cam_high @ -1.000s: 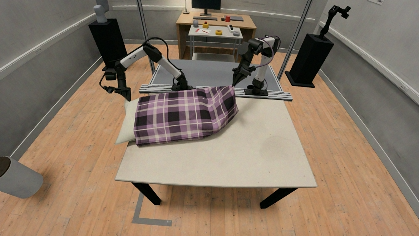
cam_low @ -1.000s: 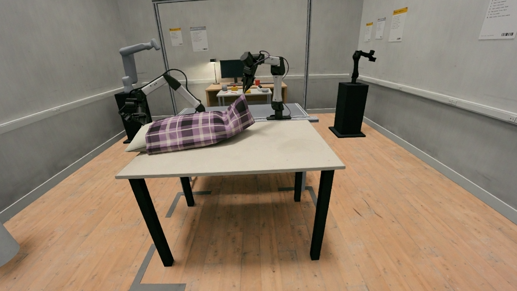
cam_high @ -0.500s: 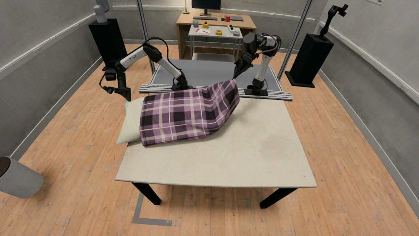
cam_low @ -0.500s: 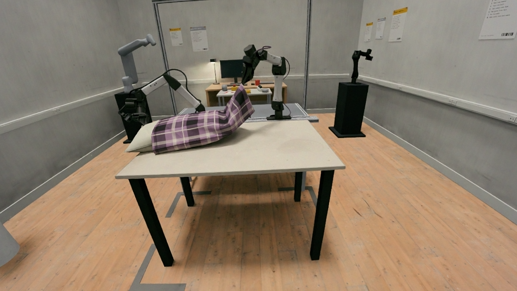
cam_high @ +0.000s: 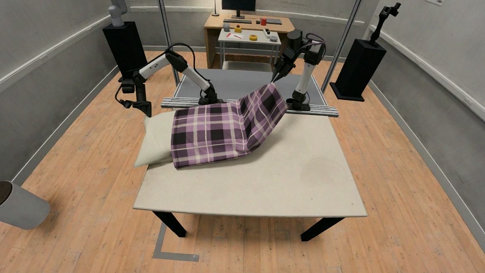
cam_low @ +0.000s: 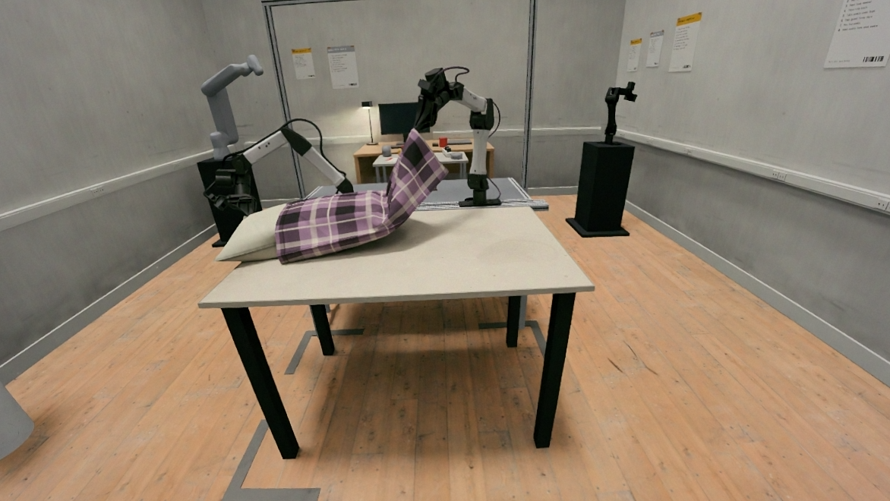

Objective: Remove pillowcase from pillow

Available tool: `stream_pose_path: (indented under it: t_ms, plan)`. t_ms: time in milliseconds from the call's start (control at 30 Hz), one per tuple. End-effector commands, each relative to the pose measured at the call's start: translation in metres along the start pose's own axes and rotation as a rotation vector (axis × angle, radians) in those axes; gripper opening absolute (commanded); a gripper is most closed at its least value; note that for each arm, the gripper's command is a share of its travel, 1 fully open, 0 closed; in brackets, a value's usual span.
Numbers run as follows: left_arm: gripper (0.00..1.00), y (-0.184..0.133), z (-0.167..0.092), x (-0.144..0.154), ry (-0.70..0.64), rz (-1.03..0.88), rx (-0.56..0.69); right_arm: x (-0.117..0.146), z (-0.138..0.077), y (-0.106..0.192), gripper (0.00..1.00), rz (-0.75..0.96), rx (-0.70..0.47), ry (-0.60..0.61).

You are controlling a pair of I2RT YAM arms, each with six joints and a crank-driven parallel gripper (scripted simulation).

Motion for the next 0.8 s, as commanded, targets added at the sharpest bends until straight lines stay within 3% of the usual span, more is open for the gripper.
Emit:
stream_pose_path:
  t_ms: [0, 133, 167, 300, 567, 700, 767]
  plan:
    - [0.01, -0.015, -0.024, -0.063, -0.211, 0.029, 0.072, -0.004, 0.000, 0.002, 0.01, -0.027, 0.000, -0.018]
    - [0.01, -0.015, -0.015, -0.063, -0.209, 0.037, 0.072, -0.004, 0.000, 0.002, 0.01, -0.027, 0.000, -0.018]
    - [0.01, -0.018, -0.030, -0.073, -0.248, 0.043, 0.087, -0.004, 0.000, 0.002, 0.01, -0.027, 0.000, -0.018]
    - [0.01, -0.023, -0.043, -0.089, -0.310, 0.073, 0.112, -0.004, 0.000, 0.002, 0.01, -0.027, 0.000, -0.018]
    - [0.01, -0.029, -0.060, -0.111, -0.403, 0.131, 0.146, -0.004, 0.000, 0.002, 0.01, -0.027, 0.000, -0.018]
    - [0.01, -0.030, -0.054, -0.113, -0.407, 0.140, 0.148, -0.004, 0.000, 0.002, 0.01, -0.027, 0.000, -0.018]
    - [0.01, -0.033, -0.076, -0.124, -0.464, 0.155, 0.164, -0.004, 0.000, 0.002, 0.01, -0.027, 0.000, -0.018]
Point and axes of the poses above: on each arm, the point where the finger pads meet when closed, its own z axis out along the fingers, its own y axis across the jaws, x = y × z, the point moved 1 cm from there along -z, back along the fingers, and after that the axes turned 6 degrees about z, right-handed, at the moved point
